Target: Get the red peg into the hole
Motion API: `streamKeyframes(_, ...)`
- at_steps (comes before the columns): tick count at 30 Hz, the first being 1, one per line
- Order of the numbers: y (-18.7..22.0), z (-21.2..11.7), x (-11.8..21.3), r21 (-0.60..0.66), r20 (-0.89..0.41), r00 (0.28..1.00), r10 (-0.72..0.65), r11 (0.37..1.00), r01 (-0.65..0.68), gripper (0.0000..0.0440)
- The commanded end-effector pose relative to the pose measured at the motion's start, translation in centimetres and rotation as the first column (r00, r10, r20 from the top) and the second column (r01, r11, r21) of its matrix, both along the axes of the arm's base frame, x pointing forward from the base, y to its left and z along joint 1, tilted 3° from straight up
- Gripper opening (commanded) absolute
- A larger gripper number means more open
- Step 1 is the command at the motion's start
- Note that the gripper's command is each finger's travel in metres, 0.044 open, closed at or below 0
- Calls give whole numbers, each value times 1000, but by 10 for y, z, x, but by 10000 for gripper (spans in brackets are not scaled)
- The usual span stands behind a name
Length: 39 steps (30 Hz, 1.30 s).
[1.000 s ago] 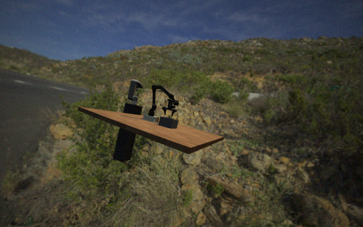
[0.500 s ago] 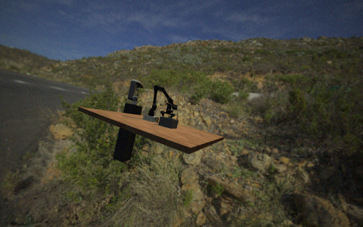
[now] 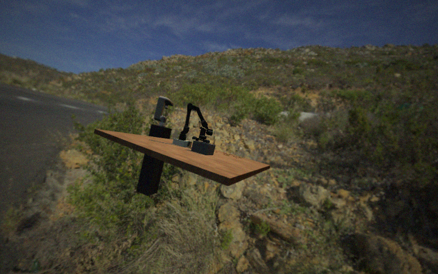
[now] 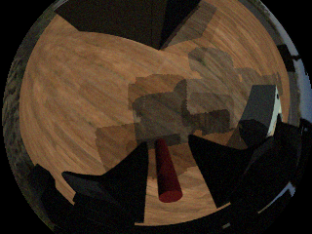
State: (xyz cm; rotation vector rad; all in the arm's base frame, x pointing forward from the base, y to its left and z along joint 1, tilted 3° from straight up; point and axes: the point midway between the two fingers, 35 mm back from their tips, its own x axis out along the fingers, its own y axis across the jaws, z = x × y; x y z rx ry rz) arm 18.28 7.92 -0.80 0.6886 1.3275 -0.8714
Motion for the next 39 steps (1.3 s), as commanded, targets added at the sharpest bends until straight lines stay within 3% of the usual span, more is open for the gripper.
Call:
streamKeyframes(1,2,-1,-1,22,-22,1000,-5,1000,5,114)
streamKeyframes(5,2,0,-1,44,-46,999,-2,999,4,9)
streamKeyframes(6,2,0,-1,48,-52,999,-3,999,5,0)
streamKeyframes(39,-56,84,53,-167,126,979,158,976,-136,0)
